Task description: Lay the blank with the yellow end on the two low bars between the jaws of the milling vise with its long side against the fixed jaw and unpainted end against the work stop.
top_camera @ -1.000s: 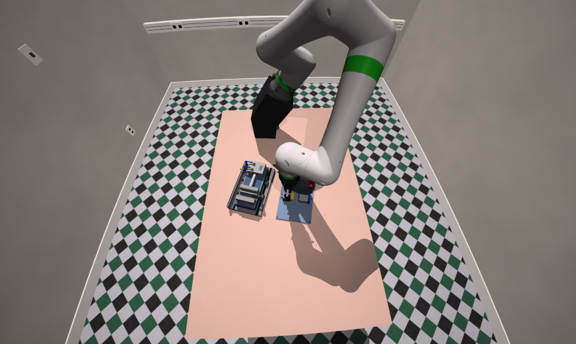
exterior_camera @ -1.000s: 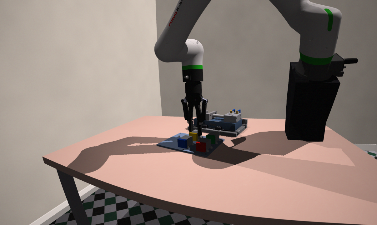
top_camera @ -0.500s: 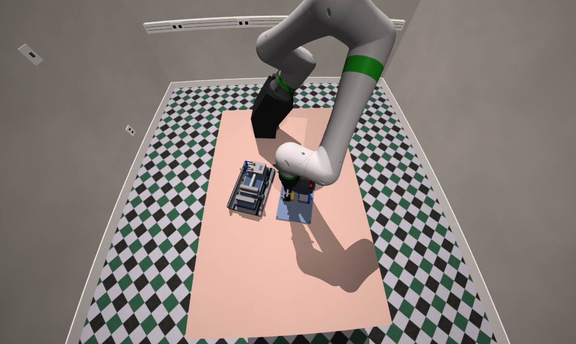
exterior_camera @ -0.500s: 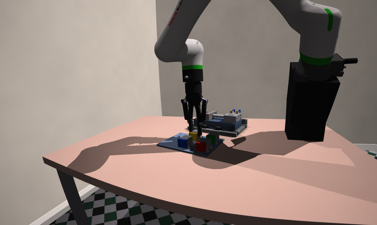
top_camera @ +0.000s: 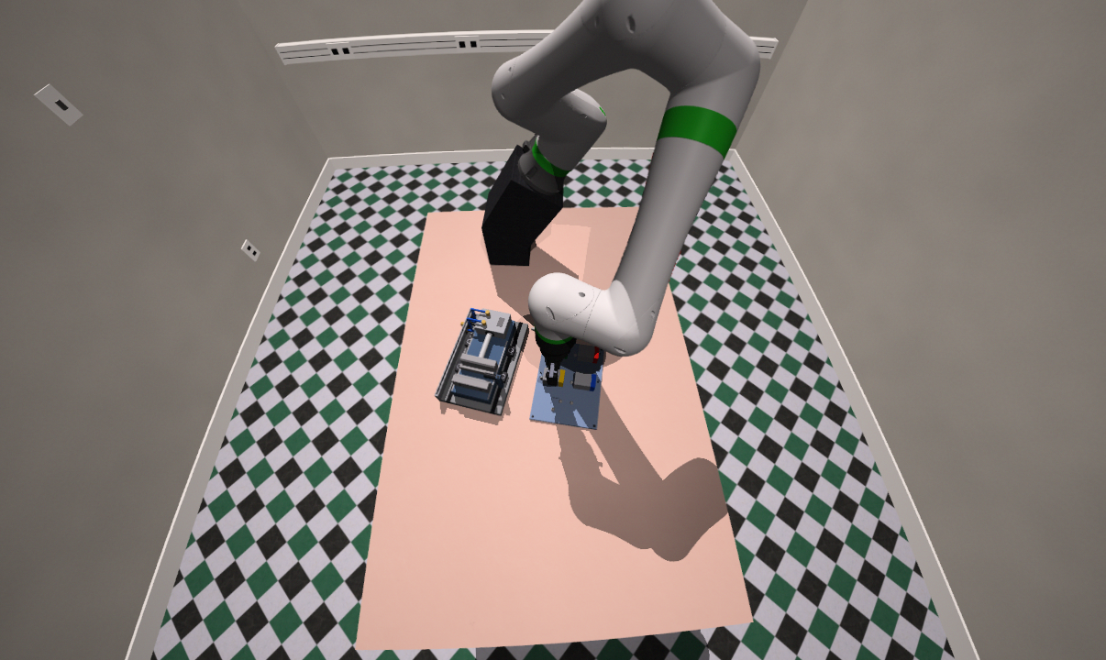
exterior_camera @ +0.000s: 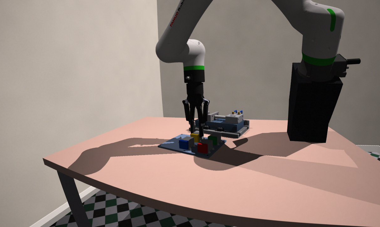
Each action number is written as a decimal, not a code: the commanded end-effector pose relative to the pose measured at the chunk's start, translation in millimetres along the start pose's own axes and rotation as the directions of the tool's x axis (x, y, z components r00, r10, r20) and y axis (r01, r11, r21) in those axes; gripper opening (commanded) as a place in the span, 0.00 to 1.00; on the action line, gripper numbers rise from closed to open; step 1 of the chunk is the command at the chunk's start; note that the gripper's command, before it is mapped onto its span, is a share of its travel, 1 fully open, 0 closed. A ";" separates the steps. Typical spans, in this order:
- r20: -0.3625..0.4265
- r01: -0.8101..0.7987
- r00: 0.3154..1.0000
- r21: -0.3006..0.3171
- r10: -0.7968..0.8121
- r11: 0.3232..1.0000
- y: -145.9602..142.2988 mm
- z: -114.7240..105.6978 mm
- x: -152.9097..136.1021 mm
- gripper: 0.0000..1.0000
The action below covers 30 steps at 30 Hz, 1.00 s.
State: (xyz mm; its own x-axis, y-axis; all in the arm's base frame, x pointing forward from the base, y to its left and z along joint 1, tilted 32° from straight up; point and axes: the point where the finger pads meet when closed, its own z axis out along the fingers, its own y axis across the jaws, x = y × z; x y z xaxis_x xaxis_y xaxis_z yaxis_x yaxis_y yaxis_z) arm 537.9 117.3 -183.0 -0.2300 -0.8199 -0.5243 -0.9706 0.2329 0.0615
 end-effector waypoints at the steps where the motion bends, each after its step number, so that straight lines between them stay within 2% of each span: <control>1: 0.000 0.000 1.000 0.001 0.000 1.000 -0.6 -0.7 0.1 0.10; 30: 0.000 0.000 1.000 0.001 0.000 1.000 -0.6 -4.7 0.1 0.10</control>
State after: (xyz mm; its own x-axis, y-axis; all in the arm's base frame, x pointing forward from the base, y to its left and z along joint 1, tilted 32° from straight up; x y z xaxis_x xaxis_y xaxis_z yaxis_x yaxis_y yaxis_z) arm 537.2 117.1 -182.7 -0.2304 -0.8197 -0.5244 -0.9705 0.2327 0.0626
